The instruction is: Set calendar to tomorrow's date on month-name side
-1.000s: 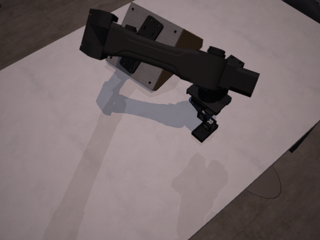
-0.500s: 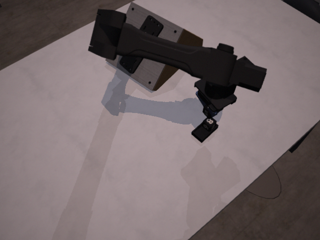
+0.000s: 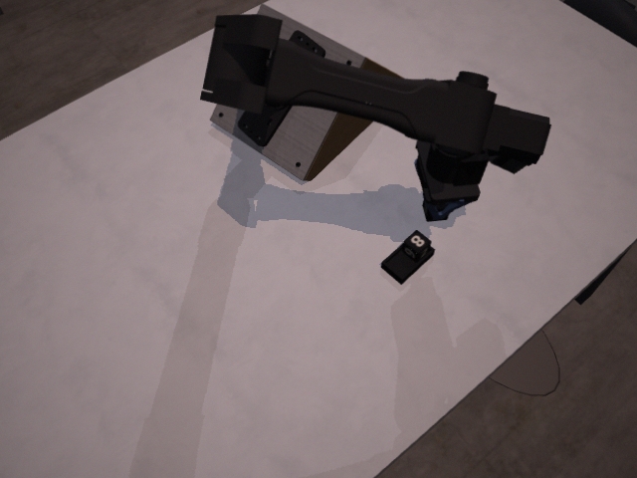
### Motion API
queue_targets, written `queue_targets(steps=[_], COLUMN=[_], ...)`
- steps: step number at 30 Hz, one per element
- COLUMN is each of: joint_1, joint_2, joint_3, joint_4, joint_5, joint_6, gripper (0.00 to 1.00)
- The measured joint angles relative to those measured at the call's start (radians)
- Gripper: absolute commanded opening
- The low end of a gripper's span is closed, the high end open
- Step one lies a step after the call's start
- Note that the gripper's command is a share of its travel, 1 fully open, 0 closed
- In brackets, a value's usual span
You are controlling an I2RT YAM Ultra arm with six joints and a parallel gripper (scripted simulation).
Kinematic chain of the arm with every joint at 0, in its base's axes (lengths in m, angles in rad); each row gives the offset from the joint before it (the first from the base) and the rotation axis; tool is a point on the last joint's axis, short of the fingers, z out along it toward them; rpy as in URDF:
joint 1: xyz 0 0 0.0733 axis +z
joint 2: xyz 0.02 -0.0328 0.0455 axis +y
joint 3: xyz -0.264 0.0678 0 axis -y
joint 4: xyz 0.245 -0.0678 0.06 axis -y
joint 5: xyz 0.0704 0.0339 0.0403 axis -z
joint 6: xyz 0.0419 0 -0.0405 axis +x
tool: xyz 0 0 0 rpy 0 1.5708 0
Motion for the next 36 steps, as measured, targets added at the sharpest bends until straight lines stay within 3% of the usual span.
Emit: queue_targets(steps=[26, 36], joint_1=[0.098, 0.114], joint_2=[0.151, 0.16], joint_3=[0.043, 0.048], joint_4=[0.027, 0.029], joint_5=[-0.031, -0.035], joint_6=[0.88, 1.023], gripper=[0.27, 0.27])
